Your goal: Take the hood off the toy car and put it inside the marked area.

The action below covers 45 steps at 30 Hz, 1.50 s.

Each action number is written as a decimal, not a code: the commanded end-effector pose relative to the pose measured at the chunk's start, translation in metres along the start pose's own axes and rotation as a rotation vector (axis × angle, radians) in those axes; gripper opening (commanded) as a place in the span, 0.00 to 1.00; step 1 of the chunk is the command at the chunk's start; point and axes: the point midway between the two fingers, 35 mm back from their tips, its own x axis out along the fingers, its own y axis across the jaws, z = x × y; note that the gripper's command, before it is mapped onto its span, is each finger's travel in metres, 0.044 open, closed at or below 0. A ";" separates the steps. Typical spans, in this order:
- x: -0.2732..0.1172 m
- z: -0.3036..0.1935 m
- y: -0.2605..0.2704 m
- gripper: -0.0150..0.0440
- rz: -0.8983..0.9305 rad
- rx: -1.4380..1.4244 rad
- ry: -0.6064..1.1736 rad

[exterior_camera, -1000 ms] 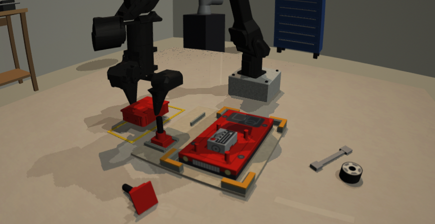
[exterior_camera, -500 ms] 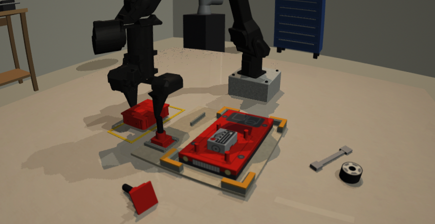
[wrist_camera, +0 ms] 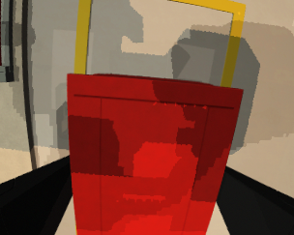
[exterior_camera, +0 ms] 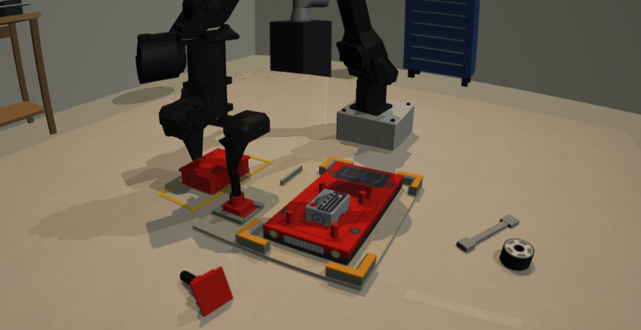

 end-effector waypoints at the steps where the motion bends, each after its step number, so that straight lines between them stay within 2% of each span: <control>1: 0.000 0.000 0.000 0.57 0.000 0.000 0.000; 11: -0.005 0.001 0.000 1.00 0.000 0.000 0.000; 20: -0.072 0.002 -0.001 1.00 0.004 0.000 0.011; 45: -0.074 0.001 -0.001 1.00 0.004 0.000 0.011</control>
